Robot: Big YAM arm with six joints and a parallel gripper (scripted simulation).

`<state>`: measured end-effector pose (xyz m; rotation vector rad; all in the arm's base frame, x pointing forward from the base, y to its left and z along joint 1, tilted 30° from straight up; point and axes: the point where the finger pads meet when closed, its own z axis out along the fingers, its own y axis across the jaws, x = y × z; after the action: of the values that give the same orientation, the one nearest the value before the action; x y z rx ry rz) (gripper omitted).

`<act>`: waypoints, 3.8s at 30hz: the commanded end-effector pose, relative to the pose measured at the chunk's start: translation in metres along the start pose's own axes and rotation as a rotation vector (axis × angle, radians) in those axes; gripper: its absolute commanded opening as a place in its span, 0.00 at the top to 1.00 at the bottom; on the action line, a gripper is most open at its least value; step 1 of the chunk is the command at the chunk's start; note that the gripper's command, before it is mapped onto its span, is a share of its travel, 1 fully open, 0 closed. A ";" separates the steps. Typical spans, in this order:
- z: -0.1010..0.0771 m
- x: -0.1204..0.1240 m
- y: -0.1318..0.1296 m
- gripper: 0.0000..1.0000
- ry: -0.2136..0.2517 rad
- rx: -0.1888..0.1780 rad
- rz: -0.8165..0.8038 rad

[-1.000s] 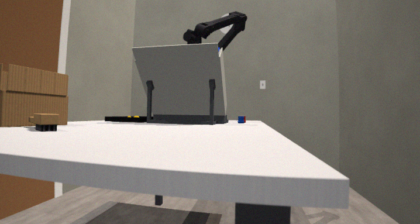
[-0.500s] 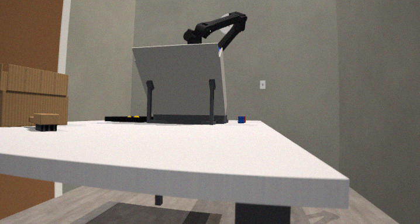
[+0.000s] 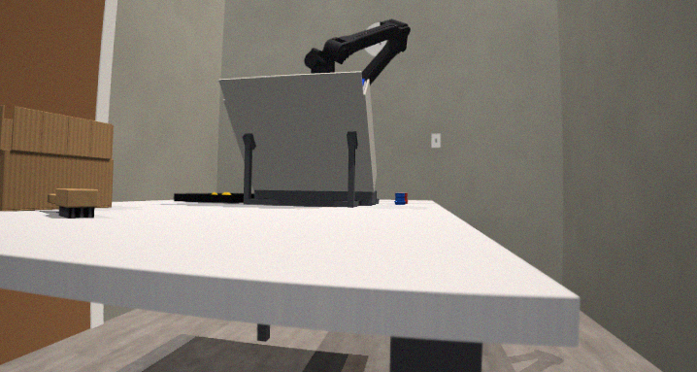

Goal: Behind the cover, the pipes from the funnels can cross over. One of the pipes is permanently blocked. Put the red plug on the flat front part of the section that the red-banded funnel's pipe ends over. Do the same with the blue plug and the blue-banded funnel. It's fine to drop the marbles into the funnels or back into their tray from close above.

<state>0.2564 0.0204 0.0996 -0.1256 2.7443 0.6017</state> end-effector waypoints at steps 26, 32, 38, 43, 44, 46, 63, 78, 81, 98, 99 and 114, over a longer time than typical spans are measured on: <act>-0.002 -0.004 0.000 0.41 -0.010 0.001 -0.003; -0.002 -0.004 0.000 0.41 -0.010 0.001 -0.003; -0.002 -0.004 0.000 0.41 -0.010 0.001 -0.003; -0.002 -0.004 0.000 0.41 -0.010 0.001 -0.003; -0.002 -0.004 0.000 0.41 -0.010 0.001 -0.003; -0.002 -0.004 0.000 0.41 -0.010 0.001 -0.003; -0.002 -0.004 0.000 0.41 -0.010 0.001 -0.003; -0.002 -0.004 0.000 0.41 -0.010 0.001 -0.003; -0.002 -0.004 0.000 0.41 -0.010 0.001 -0.003; -0.002 -0.004 0.000 0.41 -0.010 0.001 -0.003; -0.002 -0.004 0.000 0.41 -0.010 0.001 -0.003; -0.002 -0.004 0.000 0.20 -0.010 0.001 -0.003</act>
<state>0.2564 0.0204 0.0996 -0.1253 2.7443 0.6018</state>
